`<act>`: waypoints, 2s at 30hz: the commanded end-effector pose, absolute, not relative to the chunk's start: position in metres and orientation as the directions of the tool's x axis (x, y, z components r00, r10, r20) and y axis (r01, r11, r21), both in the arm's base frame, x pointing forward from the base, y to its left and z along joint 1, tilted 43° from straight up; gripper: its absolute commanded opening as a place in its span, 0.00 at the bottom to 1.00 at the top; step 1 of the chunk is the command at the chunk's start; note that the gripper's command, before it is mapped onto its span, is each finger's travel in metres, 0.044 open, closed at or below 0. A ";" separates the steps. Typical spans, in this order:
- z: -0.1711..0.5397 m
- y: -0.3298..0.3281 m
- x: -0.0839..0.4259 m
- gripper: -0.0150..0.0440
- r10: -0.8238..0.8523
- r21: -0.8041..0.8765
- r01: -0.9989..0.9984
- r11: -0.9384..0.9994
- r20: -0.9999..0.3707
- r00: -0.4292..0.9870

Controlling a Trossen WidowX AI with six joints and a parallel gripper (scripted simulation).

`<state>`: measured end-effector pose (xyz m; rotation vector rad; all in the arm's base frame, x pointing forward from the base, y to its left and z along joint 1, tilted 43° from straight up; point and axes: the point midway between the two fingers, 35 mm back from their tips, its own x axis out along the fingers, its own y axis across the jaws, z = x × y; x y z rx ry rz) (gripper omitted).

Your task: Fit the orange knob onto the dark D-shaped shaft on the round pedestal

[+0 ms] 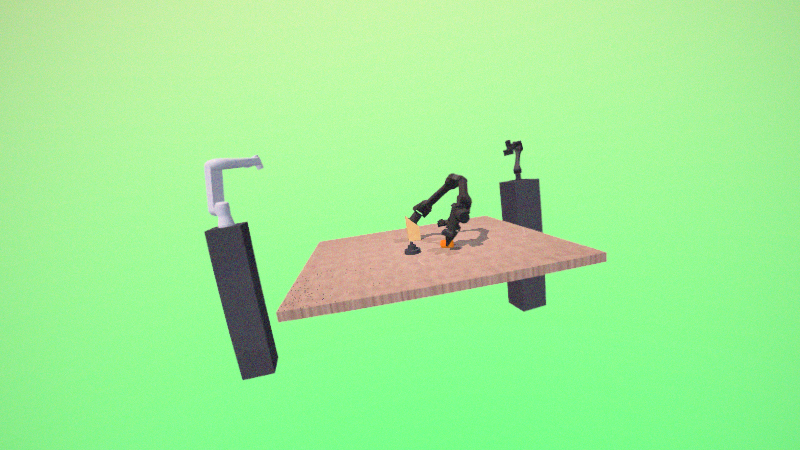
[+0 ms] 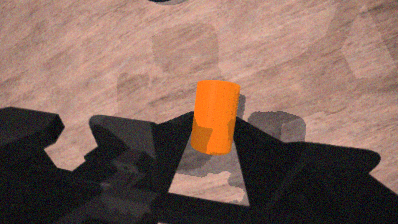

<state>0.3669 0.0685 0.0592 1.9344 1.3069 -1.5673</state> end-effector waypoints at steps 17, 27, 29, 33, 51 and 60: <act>0.057 0.055 0.358 0.56 0.611 -0.282 0.802 -0.527 -0.781 0.128; 0.054 0.046 0.351 0.56 0.703 -0.282 0.801 -0.528 -0.674 0.227; 0.053 0.045 0.350 0.56 0.719 -0.282 0.801 -0.529 -0.650 0.246; 0.051 0.041 0.347 0.56 0.748 -0.282 0.800 -0.529 -0.600 0.283; 0.040 0.030 0.336 0.56 0.834 -0.284 0.799 -0.531 -0.342 0.433; 0.032 0.025 0.330 0.56 0.847 -0.285 0.798 -0.532 -0.204 0.492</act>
